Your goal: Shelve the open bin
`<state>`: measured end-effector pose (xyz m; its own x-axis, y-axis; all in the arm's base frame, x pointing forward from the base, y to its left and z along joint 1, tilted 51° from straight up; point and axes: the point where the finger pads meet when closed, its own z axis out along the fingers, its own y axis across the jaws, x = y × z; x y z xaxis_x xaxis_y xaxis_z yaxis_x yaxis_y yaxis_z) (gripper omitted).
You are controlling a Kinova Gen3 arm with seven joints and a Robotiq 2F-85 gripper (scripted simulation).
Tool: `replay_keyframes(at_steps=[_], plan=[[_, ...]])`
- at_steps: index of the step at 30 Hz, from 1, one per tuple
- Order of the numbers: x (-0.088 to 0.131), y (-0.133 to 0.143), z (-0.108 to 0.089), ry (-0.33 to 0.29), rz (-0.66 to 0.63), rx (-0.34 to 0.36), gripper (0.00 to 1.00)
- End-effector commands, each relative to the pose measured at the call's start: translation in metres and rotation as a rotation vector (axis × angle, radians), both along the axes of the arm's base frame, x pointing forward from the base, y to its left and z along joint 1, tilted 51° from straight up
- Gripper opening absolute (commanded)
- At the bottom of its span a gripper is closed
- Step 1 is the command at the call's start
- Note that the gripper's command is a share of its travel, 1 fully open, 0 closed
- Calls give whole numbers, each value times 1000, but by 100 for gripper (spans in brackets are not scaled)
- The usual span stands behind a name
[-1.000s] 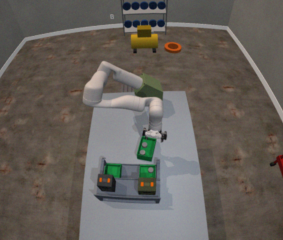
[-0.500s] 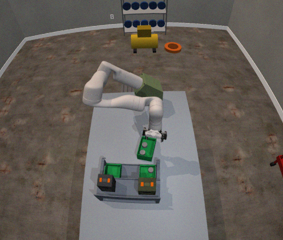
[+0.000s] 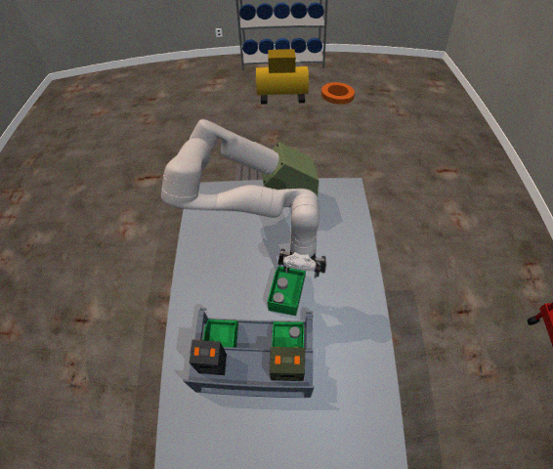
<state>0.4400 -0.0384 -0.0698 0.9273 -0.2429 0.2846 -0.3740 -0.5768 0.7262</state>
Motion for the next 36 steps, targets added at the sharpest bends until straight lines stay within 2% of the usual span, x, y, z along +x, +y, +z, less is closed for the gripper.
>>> replay_keyframes(at_steps=[1,10,11,36], plan=[[0,1,0,-1,1,1,100],[0,1,0,-1,1,1,100],[0,1,0,-1,1,1,35],[0,1,0,-1,1,1,35]])
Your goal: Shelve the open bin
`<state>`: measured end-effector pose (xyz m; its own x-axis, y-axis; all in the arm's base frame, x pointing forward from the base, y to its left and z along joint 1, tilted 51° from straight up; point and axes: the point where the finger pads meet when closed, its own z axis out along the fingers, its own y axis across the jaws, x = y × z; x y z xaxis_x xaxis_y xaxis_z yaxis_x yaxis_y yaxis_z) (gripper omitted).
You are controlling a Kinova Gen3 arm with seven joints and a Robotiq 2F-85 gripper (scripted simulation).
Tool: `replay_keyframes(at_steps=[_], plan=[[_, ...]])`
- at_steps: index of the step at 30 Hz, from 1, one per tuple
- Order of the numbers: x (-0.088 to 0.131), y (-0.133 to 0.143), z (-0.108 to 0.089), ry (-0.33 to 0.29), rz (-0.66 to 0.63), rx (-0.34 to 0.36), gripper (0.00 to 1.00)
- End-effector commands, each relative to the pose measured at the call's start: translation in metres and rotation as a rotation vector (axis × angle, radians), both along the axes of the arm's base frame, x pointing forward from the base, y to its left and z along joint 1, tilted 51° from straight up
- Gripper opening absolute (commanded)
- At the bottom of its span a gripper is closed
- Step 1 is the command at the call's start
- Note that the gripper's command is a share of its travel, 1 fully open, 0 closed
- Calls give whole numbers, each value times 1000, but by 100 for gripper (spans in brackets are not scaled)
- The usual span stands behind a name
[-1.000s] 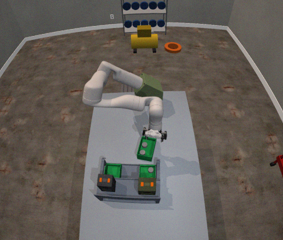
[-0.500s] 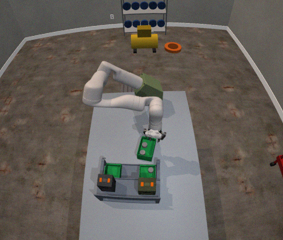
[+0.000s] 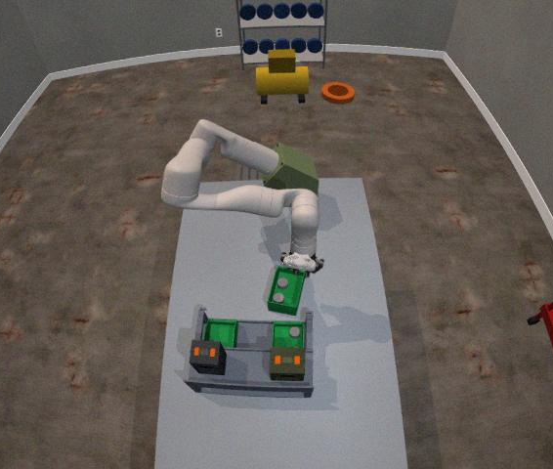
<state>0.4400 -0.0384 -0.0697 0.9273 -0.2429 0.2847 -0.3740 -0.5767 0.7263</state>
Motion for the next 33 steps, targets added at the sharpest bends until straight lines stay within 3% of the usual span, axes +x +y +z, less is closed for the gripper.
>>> replay_keyframes(at_steps=[1,8,13,25,30,33], plan=[[0,1,0,-1,1,1,35],[0,1,0,-1,1,1,35],[0,-22,-18,-1,1,1,35],[0,-22,-18,-1,1,1,35],[0,-57,-47,-1,1,1,35],[0,-57,-47,-1,1,1,35]])
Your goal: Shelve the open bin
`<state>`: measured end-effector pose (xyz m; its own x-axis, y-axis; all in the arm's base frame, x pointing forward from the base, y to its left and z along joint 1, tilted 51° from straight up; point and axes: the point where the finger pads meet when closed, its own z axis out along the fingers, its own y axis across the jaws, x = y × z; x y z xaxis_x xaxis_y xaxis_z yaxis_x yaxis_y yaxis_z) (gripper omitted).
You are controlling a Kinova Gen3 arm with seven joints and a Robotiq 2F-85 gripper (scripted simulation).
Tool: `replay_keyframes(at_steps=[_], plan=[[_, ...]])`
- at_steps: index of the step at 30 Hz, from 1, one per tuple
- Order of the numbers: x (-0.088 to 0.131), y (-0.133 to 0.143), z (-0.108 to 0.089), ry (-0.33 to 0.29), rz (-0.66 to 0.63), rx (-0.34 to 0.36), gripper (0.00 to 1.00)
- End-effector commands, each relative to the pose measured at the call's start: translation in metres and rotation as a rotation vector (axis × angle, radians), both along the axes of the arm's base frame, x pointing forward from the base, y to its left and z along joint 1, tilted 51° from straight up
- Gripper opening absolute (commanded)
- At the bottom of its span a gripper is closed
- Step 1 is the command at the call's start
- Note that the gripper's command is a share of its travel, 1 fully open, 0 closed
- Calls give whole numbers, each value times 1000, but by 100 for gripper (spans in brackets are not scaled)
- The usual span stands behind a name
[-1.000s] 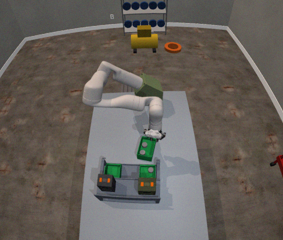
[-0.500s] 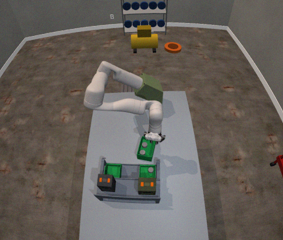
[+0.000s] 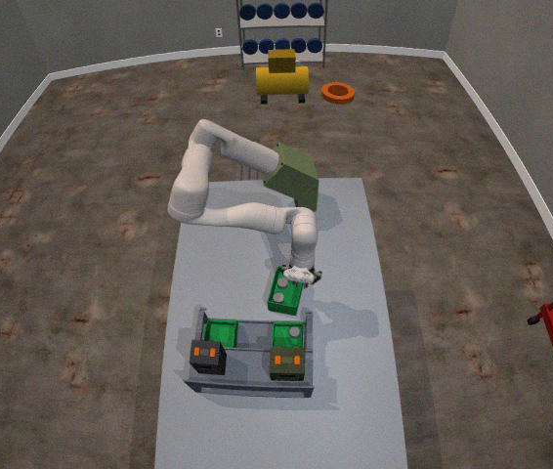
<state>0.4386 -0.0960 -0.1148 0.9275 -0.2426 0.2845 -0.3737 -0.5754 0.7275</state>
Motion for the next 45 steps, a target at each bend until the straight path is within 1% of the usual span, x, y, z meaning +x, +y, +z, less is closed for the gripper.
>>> replay_keyframes(at_steps=[1,45], plan=[[1,0,-1,-2,2,3,35],[1,6,3,-2,2,3,35]])
